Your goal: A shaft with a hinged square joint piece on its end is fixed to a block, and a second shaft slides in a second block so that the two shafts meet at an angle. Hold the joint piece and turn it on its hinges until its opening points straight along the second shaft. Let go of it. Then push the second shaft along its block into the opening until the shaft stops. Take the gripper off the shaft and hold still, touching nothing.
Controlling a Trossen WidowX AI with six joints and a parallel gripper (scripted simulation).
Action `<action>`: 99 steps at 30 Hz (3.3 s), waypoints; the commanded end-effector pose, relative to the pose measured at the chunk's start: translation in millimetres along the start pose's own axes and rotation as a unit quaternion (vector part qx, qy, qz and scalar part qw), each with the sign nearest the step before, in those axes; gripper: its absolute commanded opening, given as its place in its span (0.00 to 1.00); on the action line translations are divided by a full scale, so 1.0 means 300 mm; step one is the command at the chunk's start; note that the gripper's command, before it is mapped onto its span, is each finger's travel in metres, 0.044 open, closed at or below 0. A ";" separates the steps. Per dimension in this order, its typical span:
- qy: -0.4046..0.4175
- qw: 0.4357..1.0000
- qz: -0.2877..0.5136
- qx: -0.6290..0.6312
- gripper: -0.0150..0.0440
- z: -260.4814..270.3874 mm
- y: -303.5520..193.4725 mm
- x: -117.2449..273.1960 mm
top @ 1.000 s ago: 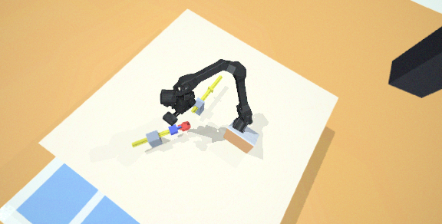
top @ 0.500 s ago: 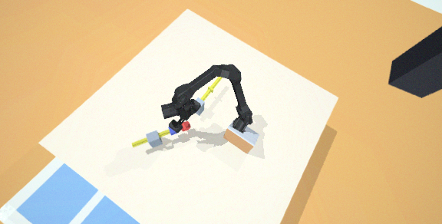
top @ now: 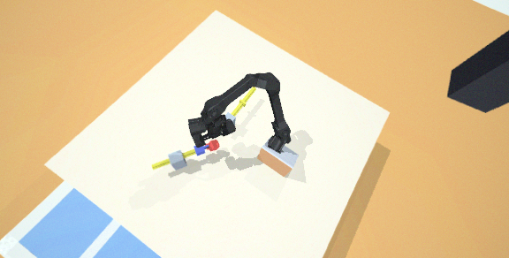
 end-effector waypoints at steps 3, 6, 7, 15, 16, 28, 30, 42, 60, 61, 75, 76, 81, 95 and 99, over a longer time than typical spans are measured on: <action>0.010 0.995 0.002 -0.100 1.00 -0.015 -0.001 -0.013; 0.016 0.989 0.003 -0.149 1.00 -0.020 -0.002 -0.017; 0.018 0.986 0.004 -0.165 1.00 -0.022 -0.002 -0.018; 0.033 0.955 0.009 -0.294 1.00 -0.037 -0.004 -0.027; 0.035 0.950 0.010 -0.310 1.00 -0.039 -0.004 -0.028; 0.056 0.869 0.025 -0.490 1.00 -0.062 -0.007 -0.042; 0.059 0.852 0.029 -0.519 1.00 -0.066 -0.007 -0.044; 0.073 0.732 0.052 -0.676 1.00 -0.090 -0.011 -0.058; 0.076 0.691 0.060 -0.716 1.00 -0.099 -0.008 -0.221; 0.076 0.691 0.059 -0.716 1.00 -0.101 -0.008 -0.242; 0.076 0.691 0.058 -0.717 1.00 -0.112 -0.014 -0.349; 0.076 0.691 0.058 -0.717 1.00 -0.111 -0.013 -0.354; 0.076 0.691 0.058 -0.717 1.00 -0.106 -0.012 -0.380; 0.076 0.691 0.057 -0.717 0.87 -0.098 -0.012 -0.430; 0.076 0.691 0.057 -0.717 0.69 -0.098 -0.012 -0.430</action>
Point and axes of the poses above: the point midway between the two fingers, 35 mm back from their tips, its own x axis back along the fingers, its own z axis across the jaws, y = z × x, the point moved 10 cm from there along x, back along the fingers, and after that the axes turned 5 degrees about x, right-handed, at the moved point
